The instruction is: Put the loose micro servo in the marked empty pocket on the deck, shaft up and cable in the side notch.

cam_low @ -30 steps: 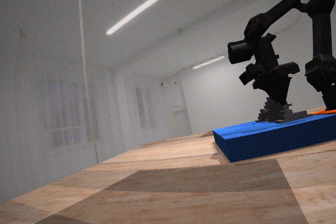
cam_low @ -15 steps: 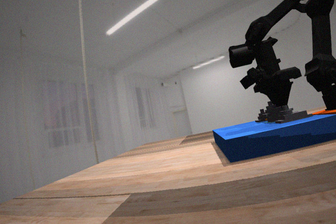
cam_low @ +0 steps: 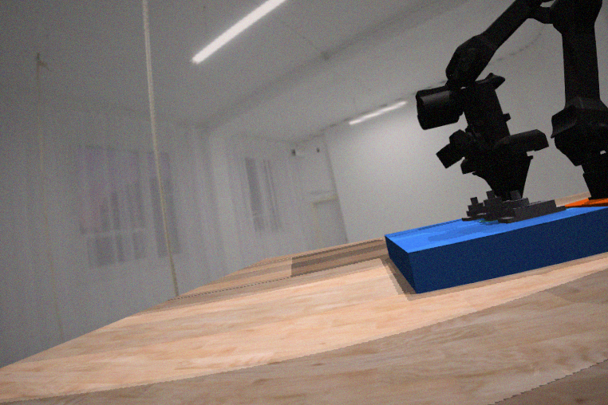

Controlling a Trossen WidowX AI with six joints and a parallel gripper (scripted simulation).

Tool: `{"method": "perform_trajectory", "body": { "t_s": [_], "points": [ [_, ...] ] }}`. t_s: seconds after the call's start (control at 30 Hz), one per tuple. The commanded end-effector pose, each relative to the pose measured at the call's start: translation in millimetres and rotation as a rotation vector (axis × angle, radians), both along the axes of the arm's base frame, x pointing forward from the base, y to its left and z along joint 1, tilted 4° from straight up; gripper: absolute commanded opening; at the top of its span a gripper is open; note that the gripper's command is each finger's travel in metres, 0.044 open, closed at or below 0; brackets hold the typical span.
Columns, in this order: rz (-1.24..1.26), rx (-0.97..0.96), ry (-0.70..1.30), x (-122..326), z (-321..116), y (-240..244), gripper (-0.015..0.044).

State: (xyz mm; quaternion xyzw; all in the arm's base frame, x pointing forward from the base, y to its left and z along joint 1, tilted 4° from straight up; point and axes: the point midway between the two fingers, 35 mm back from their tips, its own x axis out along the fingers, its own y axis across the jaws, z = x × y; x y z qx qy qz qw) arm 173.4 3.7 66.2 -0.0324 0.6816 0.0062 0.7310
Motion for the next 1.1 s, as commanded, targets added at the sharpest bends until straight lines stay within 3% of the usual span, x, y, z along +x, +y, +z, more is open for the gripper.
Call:
{"method": "perform_trajectory", "body": {
  "t_s": [0.0, 0.2, 0.43, 0.73, 0.93, 1.07],
  "points": [
    [0.003, -0.002, -0.003, 1.4, -3.4, -0.4, 0.0000],
    [0.003, -0.002, -0.003, 1.8, -8.4, -0.6, 0.0000],
    [0.003, -0.002, -0.003, 0.1, -6.6, -0.2, 0.0184],
    [0.003, -0.002, -0.003, -5.5, 28.0, 1.2, 0.0187],
    [0.003, -0.002, -0.003, -3.3, 28.2, 1.6, 0.0187],
    [0.006, 0.000, -0.003, 10.7, 36.5, 2.8, 0.0292]
  ]
}}
